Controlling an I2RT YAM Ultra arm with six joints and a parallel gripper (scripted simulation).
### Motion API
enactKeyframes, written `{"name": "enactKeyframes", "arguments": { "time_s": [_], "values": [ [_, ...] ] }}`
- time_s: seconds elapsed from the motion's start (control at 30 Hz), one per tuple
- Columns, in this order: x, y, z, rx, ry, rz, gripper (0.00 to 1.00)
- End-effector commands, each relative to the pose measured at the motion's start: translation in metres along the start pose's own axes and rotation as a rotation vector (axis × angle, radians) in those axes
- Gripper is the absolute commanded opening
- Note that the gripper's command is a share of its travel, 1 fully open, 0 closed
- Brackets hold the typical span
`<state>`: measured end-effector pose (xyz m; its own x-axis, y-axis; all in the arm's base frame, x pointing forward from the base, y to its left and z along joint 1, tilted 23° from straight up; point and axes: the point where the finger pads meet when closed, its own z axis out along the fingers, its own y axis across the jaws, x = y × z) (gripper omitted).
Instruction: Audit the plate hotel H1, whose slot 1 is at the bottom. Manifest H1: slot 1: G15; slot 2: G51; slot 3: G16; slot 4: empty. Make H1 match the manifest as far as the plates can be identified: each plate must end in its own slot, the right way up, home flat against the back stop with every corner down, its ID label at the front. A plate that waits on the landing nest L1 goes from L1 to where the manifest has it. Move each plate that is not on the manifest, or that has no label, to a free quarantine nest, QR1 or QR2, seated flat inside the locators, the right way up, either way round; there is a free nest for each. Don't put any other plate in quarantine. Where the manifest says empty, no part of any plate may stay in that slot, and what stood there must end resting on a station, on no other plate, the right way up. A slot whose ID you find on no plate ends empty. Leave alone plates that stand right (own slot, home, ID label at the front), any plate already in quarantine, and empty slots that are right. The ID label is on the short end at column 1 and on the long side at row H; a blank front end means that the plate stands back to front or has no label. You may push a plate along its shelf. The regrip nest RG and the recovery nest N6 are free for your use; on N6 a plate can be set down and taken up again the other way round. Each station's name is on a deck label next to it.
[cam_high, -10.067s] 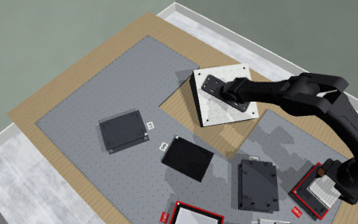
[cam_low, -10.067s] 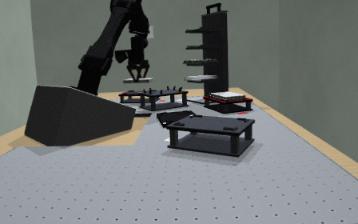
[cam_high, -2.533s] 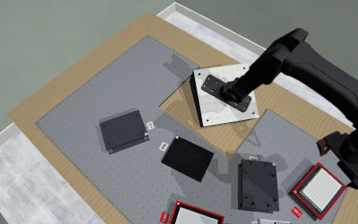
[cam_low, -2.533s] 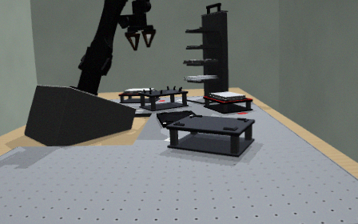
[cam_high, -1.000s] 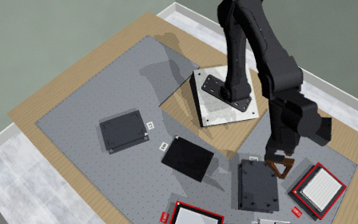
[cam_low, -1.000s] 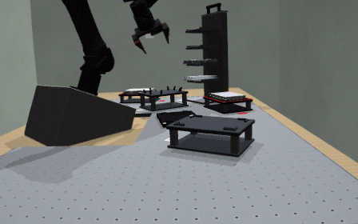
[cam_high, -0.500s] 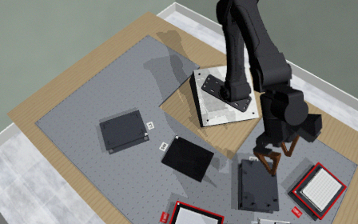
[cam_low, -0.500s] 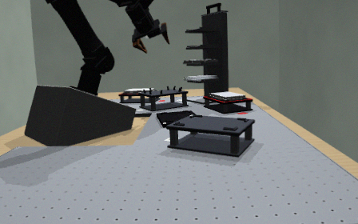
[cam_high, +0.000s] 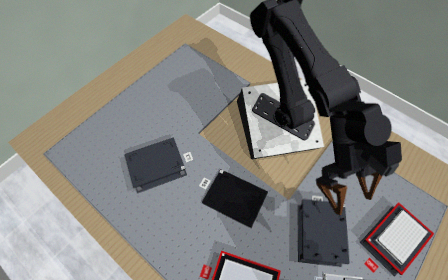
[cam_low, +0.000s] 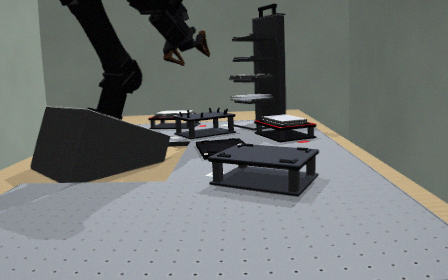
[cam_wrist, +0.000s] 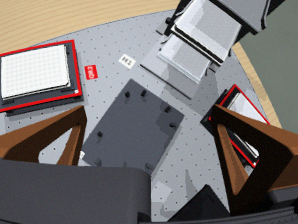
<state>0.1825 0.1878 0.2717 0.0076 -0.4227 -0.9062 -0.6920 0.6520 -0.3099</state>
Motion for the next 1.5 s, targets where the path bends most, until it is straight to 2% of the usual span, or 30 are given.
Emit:
{"name": "enactKeyframes", "arguments": {
  "time_s": [0.0, 0.13, 0.2, 0.7, 0.93, 1.47],
  "values": [
    [-0.007, -0.014, -0.003, 0.099, -0.035, 0.119, 1.0],
    [-0.007, -0.014, -0.003, 0.144, -0.054, 0.199, 1.0],
    [-0.007, -0.014, -0.003, 0.144, -0.054, 0.199, 1.0],
    [-0.007, -0.014, -0.002, 0.314, -0.124, 0.497, 1.0],
    [-0.007, -0.014, -0.002, 0.323, -0.128, 0.513, 1.0],
    [0.027, -0.003, 0.027, 0.323, -0.129, 0.513, 1.0]
  ]
}}
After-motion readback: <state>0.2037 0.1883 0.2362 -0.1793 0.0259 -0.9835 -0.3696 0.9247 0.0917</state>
